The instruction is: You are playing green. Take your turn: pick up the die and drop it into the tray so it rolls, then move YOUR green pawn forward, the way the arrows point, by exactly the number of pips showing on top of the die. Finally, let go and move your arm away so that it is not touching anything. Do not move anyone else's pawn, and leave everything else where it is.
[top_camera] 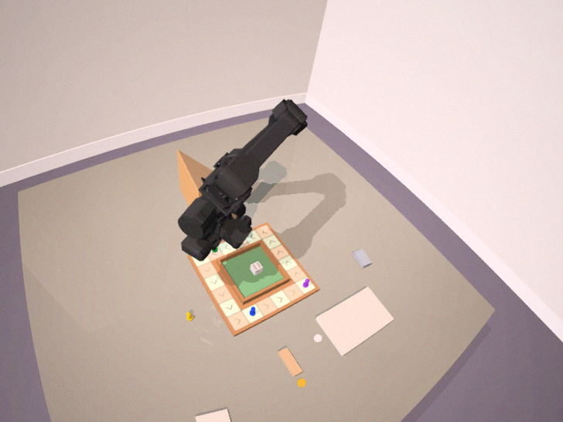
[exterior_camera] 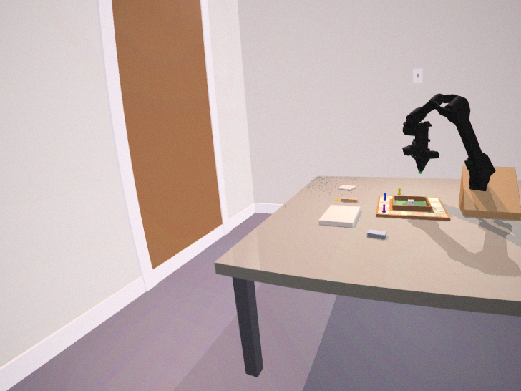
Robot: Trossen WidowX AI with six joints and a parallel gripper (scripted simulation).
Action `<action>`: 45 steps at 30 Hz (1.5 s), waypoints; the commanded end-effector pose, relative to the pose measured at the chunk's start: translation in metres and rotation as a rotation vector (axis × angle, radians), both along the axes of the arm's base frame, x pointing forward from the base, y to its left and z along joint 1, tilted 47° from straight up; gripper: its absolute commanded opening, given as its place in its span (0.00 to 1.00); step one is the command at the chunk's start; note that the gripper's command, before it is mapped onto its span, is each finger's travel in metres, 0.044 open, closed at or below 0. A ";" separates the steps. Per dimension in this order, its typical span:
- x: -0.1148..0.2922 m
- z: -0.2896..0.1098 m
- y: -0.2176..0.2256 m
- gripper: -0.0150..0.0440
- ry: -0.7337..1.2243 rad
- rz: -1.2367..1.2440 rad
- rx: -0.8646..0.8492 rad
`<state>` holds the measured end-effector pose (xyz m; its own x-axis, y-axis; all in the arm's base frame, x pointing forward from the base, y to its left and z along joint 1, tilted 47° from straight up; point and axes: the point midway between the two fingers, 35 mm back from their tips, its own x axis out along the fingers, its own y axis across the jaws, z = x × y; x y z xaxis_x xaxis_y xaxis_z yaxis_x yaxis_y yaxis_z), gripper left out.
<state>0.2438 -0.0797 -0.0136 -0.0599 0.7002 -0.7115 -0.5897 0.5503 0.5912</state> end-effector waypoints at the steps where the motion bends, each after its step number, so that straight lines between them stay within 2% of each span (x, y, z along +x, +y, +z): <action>1: 0.027 -0.007 0.003 0.25 -0.005 -0.006 -0.002; 14: 0.093 -0.027 0.024 0.25 -0.011 -0.006 0.004; 27: 0.151 -0.049 0.064 0.25 -0.014 0.002 0.027; 45: 0.151 -0.074 0.092 0.25 -0.014 0.002 0.030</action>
